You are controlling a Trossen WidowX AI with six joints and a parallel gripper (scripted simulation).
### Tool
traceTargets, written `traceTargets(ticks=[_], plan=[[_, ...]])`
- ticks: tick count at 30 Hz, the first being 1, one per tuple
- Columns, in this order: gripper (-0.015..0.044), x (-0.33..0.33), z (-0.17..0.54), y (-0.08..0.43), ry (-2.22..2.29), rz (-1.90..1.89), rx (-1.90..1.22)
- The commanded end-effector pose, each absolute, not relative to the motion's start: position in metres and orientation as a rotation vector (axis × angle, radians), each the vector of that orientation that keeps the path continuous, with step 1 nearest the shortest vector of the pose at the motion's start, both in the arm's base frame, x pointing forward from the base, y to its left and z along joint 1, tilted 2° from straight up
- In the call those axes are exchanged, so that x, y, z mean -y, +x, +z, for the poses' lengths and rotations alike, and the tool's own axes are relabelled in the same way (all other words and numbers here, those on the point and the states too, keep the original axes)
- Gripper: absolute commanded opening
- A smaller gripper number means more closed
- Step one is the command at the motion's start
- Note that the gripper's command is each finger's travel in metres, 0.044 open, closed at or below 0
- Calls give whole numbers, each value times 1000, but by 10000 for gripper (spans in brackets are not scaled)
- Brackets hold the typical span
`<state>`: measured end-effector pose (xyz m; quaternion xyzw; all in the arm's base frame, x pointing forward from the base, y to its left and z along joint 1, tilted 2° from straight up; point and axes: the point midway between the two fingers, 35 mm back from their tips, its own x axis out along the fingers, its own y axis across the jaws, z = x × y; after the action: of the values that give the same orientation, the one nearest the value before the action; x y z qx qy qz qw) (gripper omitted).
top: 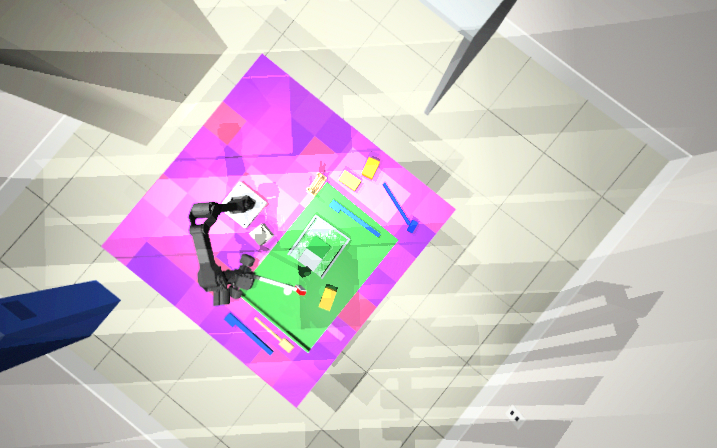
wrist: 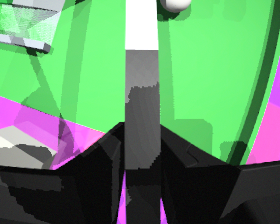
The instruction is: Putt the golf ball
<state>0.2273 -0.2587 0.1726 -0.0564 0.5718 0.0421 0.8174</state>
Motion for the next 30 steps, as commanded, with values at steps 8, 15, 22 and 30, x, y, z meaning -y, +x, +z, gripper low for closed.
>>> traceTargets(ticks=[8,15,22,30], plan=[[0,315,177,175,10,-106,-1254],[0,321,175,167,28,-132,-1258],[0,323,154,168,28,-132,-1258],[0,323,137,168,28,-132,-1258]])
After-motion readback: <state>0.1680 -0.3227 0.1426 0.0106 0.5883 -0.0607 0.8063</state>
